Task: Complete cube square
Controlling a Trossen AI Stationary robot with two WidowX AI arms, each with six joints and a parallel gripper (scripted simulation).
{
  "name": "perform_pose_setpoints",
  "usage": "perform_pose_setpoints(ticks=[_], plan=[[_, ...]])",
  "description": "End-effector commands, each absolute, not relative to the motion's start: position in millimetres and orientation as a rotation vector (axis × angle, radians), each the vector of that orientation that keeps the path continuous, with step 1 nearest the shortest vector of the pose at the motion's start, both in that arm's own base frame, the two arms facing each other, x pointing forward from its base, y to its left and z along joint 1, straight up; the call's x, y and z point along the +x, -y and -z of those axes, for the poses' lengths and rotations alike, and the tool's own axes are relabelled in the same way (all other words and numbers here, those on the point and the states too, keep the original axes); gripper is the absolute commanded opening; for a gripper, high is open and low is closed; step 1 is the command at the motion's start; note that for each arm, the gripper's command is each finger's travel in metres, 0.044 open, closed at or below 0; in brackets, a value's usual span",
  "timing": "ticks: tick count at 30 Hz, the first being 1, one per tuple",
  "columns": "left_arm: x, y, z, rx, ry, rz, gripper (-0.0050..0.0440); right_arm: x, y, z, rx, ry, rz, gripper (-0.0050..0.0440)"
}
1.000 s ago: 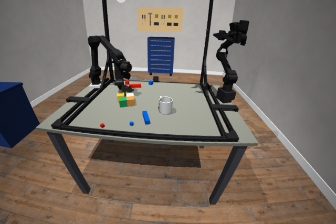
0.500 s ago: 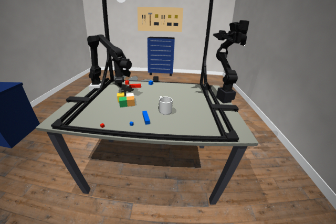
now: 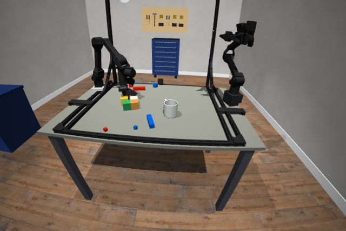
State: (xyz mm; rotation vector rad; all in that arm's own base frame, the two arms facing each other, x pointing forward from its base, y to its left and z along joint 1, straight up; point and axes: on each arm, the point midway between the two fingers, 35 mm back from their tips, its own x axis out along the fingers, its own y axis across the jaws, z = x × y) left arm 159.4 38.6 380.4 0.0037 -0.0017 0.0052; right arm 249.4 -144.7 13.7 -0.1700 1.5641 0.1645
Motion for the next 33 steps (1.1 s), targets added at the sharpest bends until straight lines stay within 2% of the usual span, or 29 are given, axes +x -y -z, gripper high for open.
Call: perform_pose_setpoints(ticks=[1,33], plan=[[159.2,-37.7,-380.2,-0.001,0.001,0.0,0.04,249.2,144.5,-12.2,-0.165,-1.565,-0.165,0.0],[159.2,-37.7,-380.2,-0.001,0.001,0.0,0.04,252.7,160.4,-12.1,-0.165,-1.565,-0.165,0.0]])
